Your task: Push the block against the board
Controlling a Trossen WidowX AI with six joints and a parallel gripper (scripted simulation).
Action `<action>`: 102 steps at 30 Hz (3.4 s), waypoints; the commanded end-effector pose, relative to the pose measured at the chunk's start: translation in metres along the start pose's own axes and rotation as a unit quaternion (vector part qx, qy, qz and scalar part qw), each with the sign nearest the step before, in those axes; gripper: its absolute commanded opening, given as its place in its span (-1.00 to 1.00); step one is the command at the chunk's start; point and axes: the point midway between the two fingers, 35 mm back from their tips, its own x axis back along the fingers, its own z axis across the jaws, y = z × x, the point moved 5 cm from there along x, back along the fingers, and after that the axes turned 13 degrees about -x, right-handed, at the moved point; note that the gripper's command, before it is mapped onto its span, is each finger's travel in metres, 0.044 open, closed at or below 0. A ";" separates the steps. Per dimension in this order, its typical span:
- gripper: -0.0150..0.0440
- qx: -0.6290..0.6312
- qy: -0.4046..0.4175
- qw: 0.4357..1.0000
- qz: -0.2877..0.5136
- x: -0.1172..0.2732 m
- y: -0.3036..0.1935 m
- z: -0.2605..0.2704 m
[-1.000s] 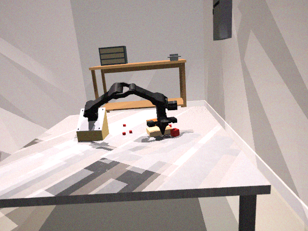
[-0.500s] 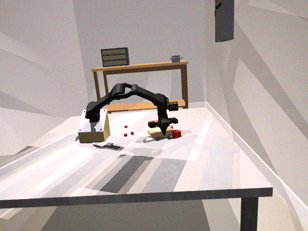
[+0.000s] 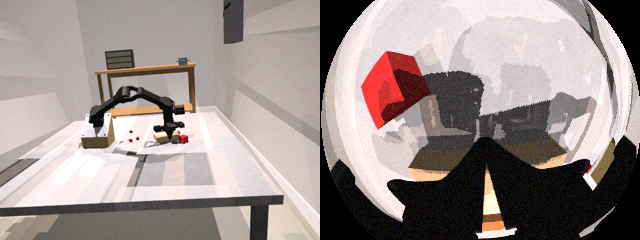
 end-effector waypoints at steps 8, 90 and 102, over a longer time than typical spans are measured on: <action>-0.49 0.004 -0.006 1.000 0.004 -0.003 -0.015 -0.007; -0.49 0.004 -0.006 1.000 0.004 0.052 0.001 0.000; -0.49 -0.004 -0.006 1.000 0.003 0.000 -0.025 0.009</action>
